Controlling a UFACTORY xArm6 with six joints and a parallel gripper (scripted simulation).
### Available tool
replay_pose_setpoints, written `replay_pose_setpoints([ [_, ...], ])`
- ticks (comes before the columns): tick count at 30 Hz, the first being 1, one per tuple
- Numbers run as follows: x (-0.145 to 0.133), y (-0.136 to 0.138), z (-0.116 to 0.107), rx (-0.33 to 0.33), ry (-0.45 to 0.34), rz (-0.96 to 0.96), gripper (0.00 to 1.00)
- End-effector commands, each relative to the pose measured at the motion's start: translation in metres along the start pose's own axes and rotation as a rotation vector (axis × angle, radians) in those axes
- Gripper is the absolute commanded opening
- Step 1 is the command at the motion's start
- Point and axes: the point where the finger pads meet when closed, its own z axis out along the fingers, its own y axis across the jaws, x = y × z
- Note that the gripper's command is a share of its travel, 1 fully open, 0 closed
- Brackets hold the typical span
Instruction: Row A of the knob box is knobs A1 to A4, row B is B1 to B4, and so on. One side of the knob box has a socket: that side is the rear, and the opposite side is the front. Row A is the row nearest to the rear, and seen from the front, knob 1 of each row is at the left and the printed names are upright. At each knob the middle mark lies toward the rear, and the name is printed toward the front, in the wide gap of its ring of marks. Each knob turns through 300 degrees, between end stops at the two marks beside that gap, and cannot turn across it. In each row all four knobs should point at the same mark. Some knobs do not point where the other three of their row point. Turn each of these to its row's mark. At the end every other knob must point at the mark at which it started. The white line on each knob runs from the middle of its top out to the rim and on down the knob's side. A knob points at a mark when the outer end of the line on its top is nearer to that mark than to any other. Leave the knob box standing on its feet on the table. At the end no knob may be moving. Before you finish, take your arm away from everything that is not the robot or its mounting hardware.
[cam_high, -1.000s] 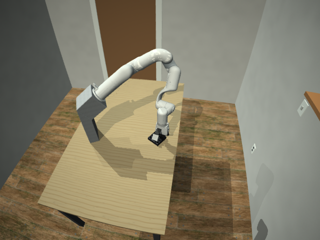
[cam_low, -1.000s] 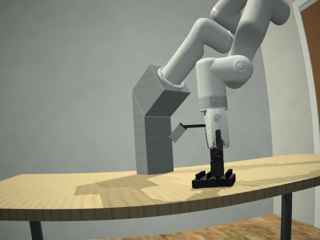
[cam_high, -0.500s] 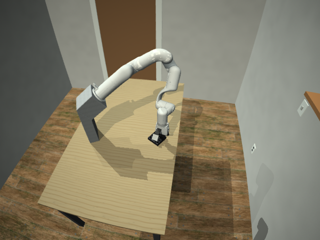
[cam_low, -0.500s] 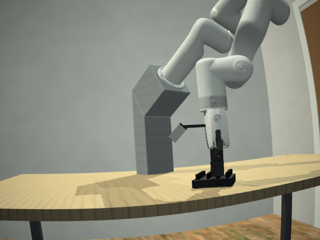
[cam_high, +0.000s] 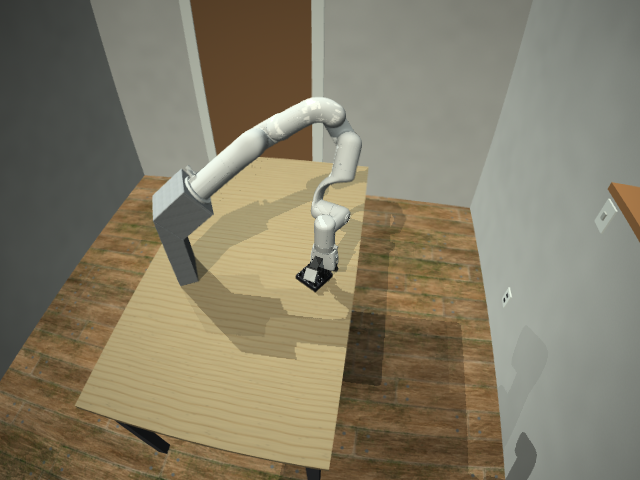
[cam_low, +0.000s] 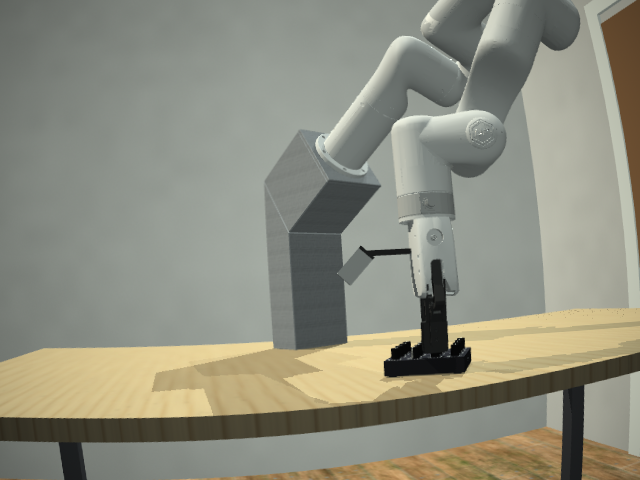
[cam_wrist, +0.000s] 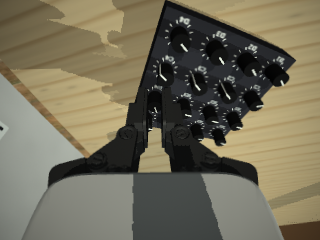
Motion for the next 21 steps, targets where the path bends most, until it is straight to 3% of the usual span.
replay_pose_setpoints([
  [1,0.0000,-0.0007,-0.0005,0.001,0.000,0.000,0.08],
  [21,0.0000,-0.0008,-0.0005,0.001,0.000,-0.157,0.08],
])
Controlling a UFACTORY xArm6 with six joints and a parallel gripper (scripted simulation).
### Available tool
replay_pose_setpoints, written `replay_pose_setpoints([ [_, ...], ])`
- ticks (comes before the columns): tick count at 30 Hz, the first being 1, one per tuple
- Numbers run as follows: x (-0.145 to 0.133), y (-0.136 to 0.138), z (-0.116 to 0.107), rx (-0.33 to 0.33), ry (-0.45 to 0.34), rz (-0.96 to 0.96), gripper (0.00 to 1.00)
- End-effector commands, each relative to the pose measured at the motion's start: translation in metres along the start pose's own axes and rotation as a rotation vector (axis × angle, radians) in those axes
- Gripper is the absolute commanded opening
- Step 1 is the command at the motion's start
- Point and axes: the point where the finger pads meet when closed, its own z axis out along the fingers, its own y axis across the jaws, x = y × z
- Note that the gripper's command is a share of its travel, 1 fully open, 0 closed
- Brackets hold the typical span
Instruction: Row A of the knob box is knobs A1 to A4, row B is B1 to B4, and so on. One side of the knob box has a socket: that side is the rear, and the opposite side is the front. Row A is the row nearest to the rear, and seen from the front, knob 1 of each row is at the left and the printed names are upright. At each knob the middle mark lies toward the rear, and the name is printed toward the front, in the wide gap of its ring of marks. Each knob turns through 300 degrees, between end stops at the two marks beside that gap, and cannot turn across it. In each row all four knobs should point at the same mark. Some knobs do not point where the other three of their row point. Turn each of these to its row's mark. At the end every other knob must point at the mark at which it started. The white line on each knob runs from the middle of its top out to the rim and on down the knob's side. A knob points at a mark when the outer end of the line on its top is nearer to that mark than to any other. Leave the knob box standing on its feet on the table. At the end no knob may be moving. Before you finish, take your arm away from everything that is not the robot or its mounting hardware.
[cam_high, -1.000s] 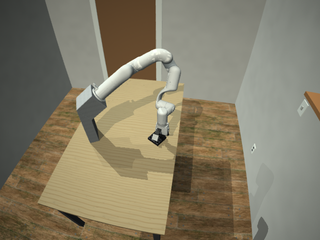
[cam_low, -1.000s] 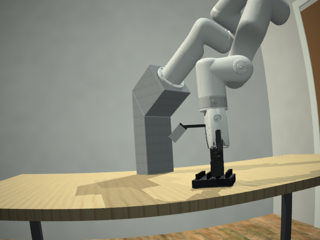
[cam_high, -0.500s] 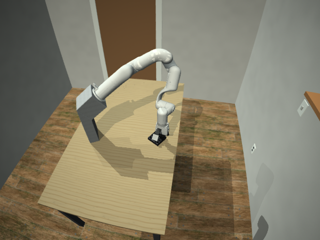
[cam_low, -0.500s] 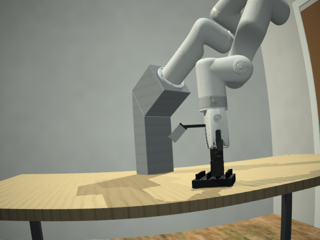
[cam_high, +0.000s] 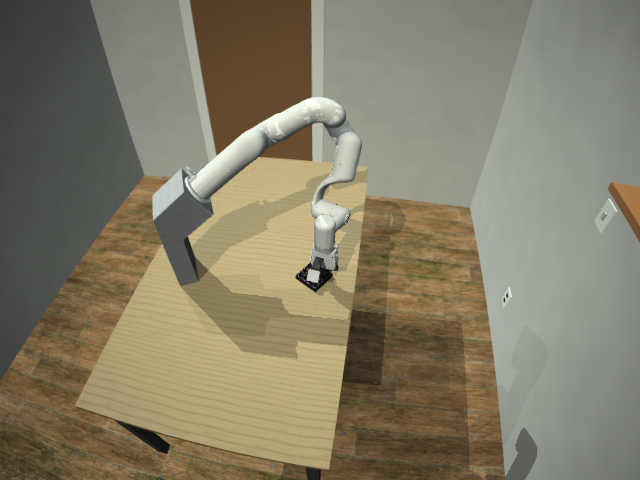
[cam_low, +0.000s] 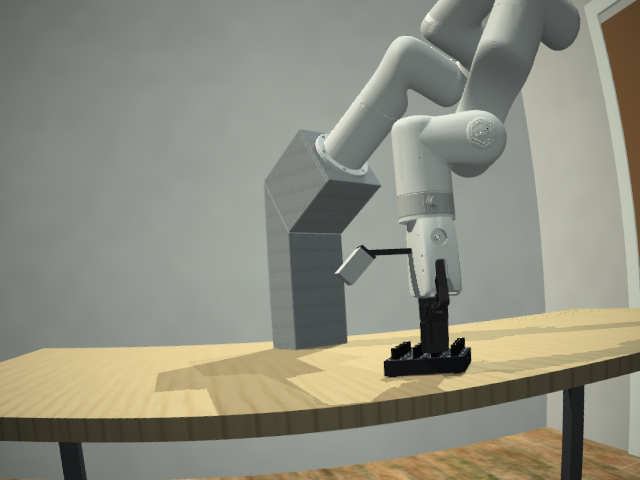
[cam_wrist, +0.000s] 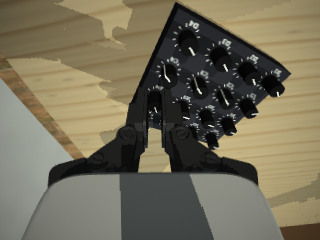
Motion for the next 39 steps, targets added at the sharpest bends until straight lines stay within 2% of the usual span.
replay_pose_setpoints([
  [1,0.0001,-0.0007,-0.0005,0.003,0.001,-0.069,0.08],
  [11,0.0001,-0.0007,-0.0005,0.003,0.001,-0.258,0.08],
  [26,0.0001,-0.0007,-0.0005,0.003,0.002,-0.646,0.08],
  [39,0.0001,-0.0007,-0.0005,0.003,0.002,-0.823,0.08],
])
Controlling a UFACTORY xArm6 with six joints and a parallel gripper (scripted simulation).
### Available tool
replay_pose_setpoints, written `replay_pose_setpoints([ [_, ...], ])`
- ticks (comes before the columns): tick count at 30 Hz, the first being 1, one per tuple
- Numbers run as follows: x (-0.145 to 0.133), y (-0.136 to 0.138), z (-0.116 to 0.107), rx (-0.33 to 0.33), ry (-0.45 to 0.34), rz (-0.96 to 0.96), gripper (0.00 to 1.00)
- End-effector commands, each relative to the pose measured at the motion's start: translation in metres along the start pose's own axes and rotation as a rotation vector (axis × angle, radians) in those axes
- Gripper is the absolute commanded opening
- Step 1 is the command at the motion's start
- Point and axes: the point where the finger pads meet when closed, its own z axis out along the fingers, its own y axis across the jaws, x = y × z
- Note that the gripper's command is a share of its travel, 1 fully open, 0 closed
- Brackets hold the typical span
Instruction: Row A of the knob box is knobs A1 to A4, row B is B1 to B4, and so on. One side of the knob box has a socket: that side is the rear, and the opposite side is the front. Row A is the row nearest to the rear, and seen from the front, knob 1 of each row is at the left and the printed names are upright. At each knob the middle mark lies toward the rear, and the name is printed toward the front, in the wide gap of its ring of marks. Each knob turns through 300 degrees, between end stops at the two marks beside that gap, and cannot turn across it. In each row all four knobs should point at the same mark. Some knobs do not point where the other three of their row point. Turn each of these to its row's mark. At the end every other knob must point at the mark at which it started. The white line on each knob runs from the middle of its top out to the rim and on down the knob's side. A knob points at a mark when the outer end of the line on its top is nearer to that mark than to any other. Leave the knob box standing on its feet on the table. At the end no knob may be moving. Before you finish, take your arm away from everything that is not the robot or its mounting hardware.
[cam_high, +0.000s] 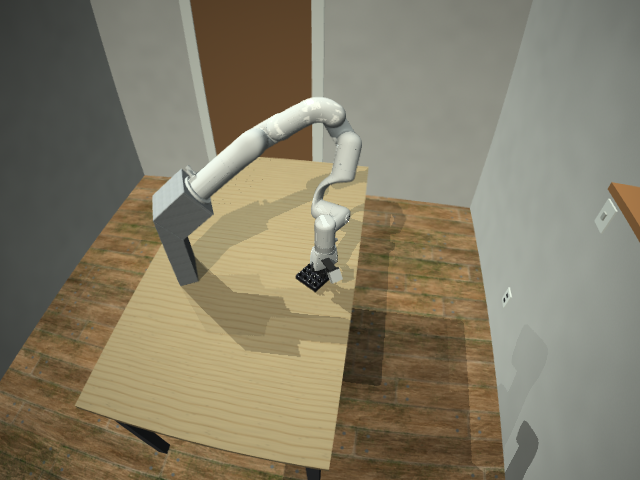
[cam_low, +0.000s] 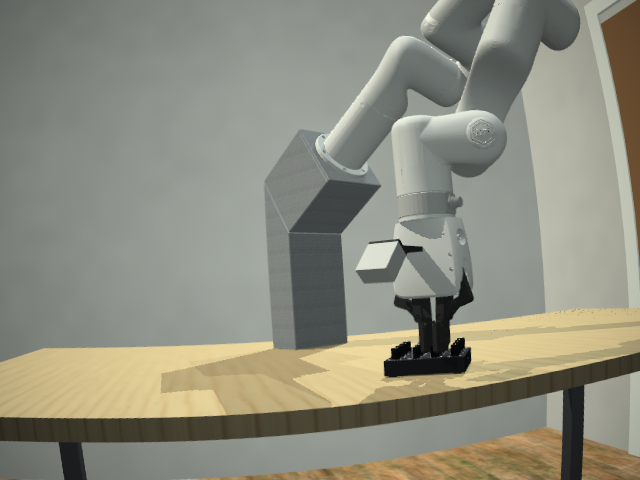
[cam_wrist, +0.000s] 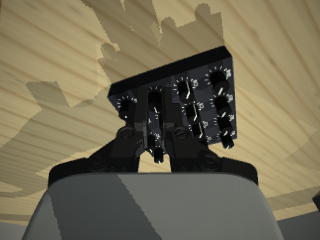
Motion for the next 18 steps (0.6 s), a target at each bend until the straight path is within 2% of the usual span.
replay_pose_setpoints([
  [1,0.0006,-0.0005,-0.0005,0.004,0.004,-0.046,0.08],
  [18,0.0006,-0.0005,-0.0005,0.003,0.005,-0.079,0.08],
])
